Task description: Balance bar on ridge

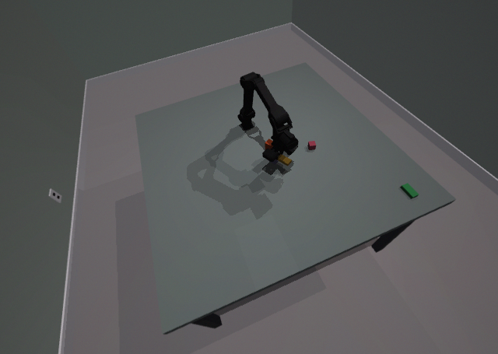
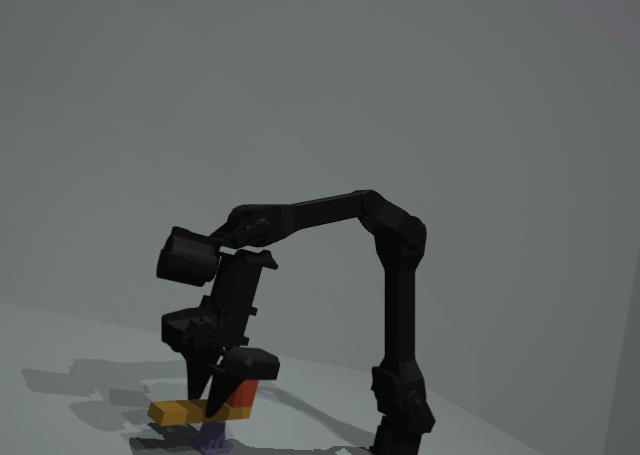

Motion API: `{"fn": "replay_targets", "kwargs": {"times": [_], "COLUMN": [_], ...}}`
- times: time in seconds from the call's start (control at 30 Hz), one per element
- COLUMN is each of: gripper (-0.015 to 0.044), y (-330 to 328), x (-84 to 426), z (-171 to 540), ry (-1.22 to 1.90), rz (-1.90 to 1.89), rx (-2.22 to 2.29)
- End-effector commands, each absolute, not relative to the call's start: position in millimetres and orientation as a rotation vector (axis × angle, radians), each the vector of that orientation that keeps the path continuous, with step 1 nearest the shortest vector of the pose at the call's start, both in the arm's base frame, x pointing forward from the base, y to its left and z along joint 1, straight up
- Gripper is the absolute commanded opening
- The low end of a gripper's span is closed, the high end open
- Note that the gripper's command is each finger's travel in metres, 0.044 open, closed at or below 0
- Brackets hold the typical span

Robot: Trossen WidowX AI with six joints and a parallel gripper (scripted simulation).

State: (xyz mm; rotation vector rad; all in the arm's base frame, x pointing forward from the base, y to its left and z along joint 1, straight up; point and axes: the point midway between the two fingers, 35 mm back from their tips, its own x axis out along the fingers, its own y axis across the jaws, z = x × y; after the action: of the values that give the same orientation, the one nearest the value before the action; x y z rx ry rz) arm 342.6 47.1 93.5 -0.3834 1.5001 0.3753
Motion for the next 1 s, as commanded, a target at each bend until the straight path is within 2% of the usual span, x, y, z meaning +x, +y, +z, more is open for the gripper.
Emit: {"fn": "replay_targets", "kwargs": {"times": [0.0,0.3,0.63,0.77,0.97], "gripper": [0.0185,0.0185,0.044,0.044,0.044], "y": [47.1,47.1,47.1,47.2,47.2], "x": [342.6,342.6,342.6,343.8,343.0], "z": [93.4,93.4,93.4,101.6,175.1], "ry": [1.5,1.5,1.5,1.5,1.5], "rz": [0.375,0.375,0.375,0.375,0.375], "rx": [-0.383,-0.383,-0.383,-0.383,-0.383]}}
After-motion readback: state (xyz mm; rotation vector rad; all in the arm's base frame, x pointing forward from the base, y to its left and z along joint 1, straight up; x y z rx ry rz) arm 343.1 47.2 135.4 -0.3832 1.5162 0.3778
